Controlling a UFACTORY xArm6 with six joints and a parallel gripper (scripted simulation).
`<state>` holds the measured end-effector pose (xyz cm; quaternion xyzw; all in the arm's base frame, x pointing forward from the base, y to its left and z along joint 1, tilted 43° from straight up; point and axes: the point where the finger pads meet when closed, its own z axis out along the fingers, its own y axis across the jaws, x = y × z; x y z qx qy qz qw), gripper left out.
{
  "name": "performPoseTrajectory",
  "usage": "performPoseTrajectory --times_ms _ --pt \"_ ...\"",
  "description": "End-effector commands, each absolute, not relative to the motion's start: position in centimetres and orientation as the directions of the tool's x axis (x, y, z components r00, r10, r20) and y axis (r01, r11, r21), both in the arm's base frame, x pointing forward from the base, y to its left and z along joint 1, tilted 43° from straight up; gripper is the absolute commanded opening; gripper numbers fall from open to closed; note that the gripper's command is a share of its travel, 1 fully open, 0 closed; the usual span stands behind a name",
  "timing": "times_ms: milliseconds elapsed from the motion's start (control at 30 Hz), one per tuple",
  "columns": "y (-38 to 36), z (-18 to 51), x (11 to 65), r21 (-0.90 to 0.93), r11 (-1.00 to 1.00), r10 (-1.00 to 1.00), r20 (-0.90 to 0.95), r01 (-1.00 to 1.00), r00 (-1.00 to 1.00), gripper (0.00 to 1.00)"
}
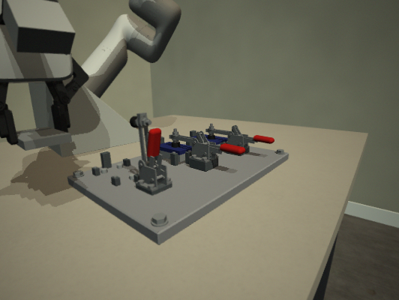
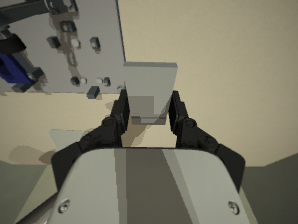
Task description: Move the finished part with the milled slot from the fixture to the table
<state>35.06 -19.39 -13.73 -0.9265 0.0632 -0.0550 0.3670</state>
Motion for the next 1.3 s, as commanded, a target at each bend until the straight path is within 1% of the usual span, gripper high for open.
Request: performPoseTrajectory --times_ms 0,1267 --pt "-19.90 -13.94 35.12 -0.685 -0.725 -0.159 0.058 -0.076 0.986 0.00" --pt "-20.50 -14.51 35.06 -0.685 -0.725 -0.159 0.058 -0.076 0.986 0.00"
